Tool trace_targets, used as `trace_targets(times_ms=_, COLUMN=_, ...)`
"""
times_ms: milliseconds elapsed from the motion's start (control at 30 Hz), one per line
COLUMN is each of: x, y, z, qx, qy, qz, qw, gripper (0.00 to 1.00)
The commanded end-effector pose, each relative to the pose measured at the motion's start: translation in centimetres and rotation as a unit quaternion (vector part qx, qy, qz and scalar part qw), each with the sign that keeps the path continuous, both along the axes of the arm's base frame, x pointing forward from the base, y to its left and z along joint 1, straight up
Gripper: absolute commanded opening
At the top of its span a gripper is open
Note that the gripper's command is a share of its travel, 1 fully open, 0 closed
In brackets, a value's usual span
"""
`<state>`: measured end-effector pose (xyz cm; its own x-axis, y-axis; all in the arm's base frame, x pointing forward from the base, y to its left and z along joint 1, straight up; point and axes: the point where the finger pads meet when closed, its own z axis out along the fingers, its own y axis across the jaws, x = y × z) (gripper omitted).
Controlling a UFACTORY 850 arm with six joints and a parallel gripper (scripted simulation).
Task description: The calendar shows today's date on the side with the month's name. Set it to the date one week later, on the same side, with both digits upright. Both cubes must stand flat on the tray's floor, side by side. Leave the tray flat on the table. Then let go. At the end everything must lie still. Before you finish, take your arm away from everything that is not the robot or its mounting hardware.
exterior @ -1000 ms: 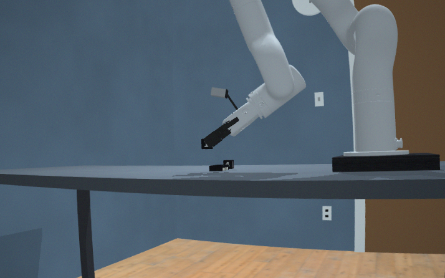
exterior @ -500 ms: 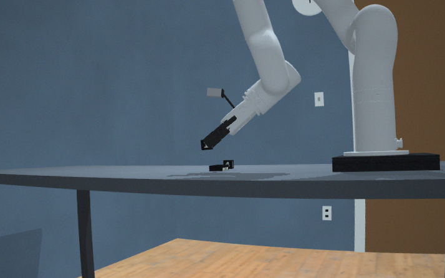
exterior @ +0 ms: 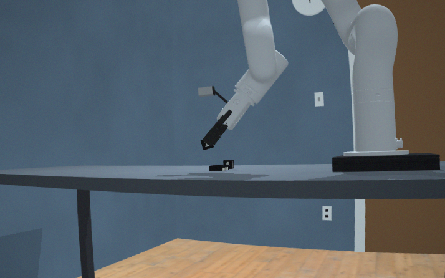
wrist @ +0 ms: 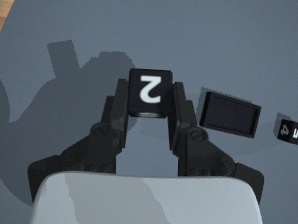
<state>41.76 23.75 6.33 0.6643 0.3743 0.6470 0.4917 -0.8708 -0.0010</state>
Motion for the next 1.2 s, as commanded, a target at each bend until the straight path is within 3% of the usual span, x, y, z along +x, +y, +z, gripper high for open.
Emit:
trace_targets(times_ms=0, x=0.19, y=0.11, z=-0.04, qx=-0.008, qy=0.015, qz=0.0, qw=1.0, gripper=0.27)
trace_targets(times_ms=300, x=0.36, y=0.21, z=0.02, qx=-0.056, qy=0.099, qz=0.0, qw=0.993, gripper=0.27)
trace_targets(times_ms=700, x=0.57, y=0.32, z=0.29, qx=-0.071, qy=0.125, qz=0.0, qw=0.99, gripper=0.27)
trace_targets(times_ms=1167, x=0.84, y=0.48, z=0.48, qx=-0.129, qy=0.228, qz=0.0, qw=0.965, gripper=0.27)
